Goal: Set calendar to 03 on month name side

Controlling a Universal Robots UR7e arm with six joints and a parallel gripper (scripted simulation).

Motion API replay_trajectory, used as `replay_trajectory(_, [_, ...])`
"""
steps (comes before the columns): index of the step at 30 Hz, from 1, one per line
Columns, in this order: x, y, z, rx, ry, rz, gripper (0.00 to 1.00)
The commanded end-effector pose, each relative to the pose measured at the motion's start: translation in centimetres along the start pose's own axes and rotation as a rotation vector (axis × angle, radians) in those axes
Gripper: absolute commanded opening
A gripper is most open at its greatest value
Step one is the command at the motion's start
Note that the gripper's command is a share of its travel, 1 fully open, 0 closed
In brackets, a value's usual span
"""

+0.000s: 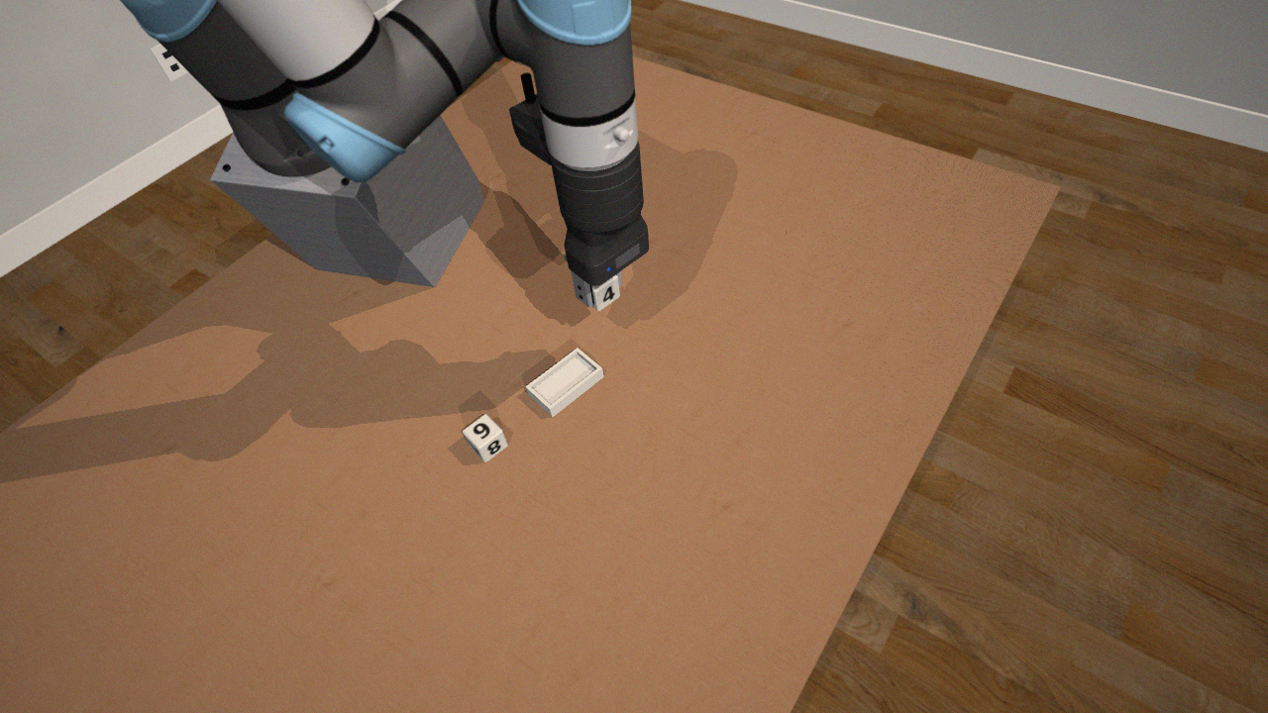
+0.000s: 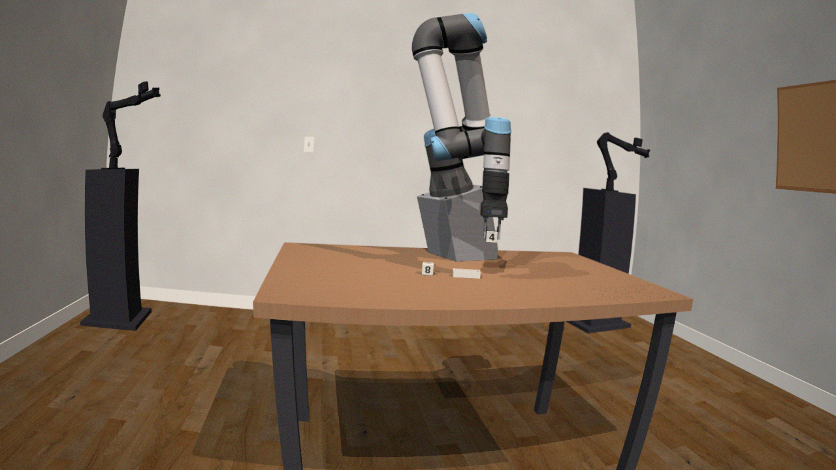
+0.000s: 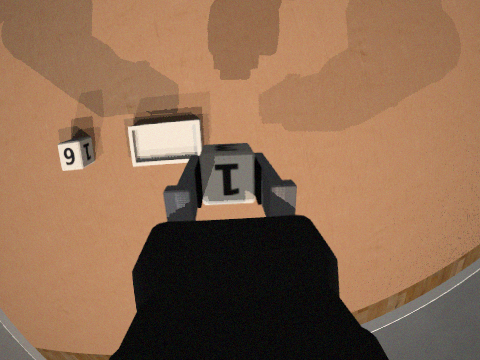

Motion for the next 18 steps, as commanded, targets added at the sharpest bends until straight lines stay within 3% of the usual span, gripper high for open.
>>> replay_trajectory(1, [-4.4, -0.3, 0.4, -0.001, -0.002, 0.01, 0.6])
replay_trajectory(7, [-7.9, -0.3, 0.7, -0.003, 0.001, 0.012, 0.6])
replay_trajectory(18, [-8.0, -0.4, 0.7, -0.003, 0.001, 0.013, 0.6])
Point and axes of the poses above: the point where the finger pads meet when closed, its own z axis back along the fingers, its own x axis across the jaws, y = z × x, the point moved 6 cm from there along z, back along the fingers, and after that the axes turned 5 degrees about -z, right-handed, at the moved point
